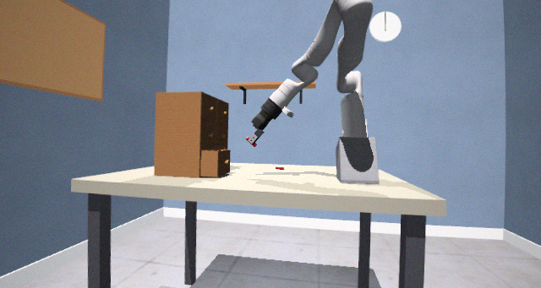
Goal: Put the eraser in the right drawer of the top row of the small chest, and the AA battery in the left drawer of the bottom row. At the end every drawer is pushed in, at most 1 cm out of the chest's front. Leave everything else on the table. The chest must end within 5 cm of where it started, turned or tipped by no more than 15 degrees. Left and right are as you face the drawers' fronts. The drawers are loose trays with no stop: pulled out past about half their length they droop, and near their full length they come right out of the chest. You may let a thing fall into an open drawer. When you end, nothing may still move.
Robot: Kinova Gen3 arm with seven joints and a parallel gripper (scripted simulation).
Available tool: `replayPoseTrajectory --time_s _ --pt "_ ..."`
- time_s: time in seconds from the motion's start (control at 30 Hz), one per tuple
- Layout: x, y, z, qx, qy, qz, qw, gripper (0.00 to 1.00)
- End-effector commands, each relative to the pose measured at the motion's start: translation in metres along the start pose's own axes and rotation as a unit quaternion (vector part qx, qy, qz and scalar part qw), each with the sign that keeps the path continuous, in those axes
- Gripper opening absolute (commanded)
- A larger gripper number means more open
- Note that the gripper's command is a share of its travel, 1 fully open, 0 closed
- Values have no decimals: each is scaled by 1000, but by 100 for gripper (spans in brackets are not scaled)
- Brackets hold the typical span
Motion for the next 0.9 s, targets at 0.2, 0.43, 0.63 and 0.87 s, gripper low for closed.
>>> replayPoseTrajectory --time_s 0.2,0.43,0.63,0.87 --pt "0 9 0 -23 5 11 1000 31" --pt "1 12 0 -35 6 11 999 31" --pt "1 13 0 -38 6 10 999 31" --pt "1 14 0 -41 7 10 999 31"
Point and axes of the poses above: the point where the finger pads meet when closed, its own z axis back along the fingers, its own x axis across the jaws, y = z × x, the point moved 10 cm from there along z, back along the fingers, and after that the axes turned 9 degrees about z, right-handed, at the moved point
